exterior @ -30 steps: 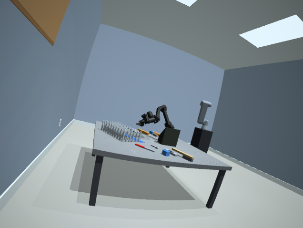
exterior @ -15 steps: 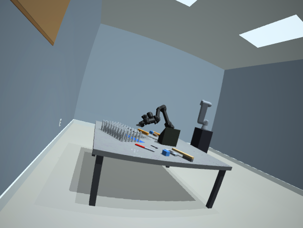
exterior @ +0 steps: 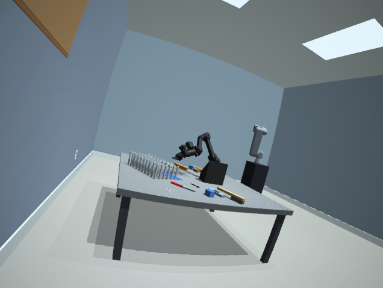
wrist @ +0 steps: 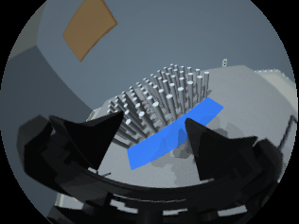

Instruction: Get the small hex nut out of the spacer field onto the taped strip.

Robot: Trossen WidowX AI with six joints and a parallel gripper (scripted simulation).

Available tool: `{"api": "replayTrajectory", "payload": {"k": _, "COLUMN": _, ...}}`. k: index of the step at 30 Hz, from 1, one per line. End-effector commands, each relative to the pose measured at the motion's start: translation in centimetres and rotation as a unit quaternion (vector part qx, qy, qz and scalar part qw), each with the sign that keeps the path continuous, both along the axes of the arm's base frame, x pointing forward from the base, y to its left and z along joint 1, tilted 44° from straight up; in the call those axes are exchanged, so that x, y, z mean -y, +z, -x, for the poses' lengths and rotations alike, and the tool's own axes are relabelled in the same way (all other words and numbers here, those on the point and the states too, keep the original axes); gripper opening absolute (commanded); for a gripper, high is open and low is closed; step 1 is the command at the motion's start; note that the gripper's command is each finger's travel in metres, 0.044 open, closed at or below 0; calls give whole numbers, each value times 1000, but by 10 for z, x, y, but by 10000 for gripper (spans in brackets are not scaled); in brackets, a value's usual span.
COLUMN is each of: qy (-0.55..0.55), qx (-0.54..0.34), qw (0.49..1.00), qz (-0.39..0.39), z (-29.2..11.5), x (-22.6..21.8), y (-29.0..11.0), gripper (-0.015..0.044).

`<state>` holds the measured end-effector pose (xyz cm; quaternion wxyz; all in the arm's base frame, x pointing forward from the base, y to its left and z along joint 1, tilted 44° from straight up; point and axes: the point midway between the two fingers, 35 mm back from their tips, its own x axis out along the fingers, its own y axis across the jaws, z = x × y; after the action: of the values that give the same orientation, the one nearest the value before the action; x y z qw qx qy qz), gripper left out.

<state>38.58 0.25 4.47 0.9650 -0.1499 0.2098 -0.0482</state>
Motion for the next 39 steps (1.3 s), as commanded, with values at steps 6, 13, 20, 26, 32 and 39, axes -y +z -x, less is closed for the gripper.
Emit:
{"api": "replayTrajectory", "payload": {"k": 6, "qy": -11, "qx": -4, "qw": 1000, "qz": 0, "z": -1, "x": 8, "y": 1, "gripper": 440}}
{"api": "replayTrajectory", "payload": {"k": 13, "qy": -93, "qx": -33, "qw": 995, "qz": -23, "z": 0, "x": 68, "y": 16, "gripper": 440}}
{"api": "replayTrajectory", "payload": {"k": 20, "qy": -188, "qx": -77, "qw": 978, "qz": -49, "z": 29, "x": 147, "y": 39, "gripper": 440}}
{"api": "replayTrajectory", "payload": {"k": 26, "qy": -274, "qx": -103, "qw": 951, "qz": -101, "z": 72, "x": 198, "y": 60, "gripper": 440}}
{"api": "replayTrajectory", "payload": {"k": 32, "qy": -369, "qx": -114, "qw": 906, "qz": -173, "z": 126, "x": 231, "y": 80, "gripper": 440}}
{"api": "replayTrajectory", "payload": {"k": 39, "qy": -469, "qx": -96, "qw": 853, "qz": -207, "z": 203, "x": 258, "y": 123, "gripper": 440}}
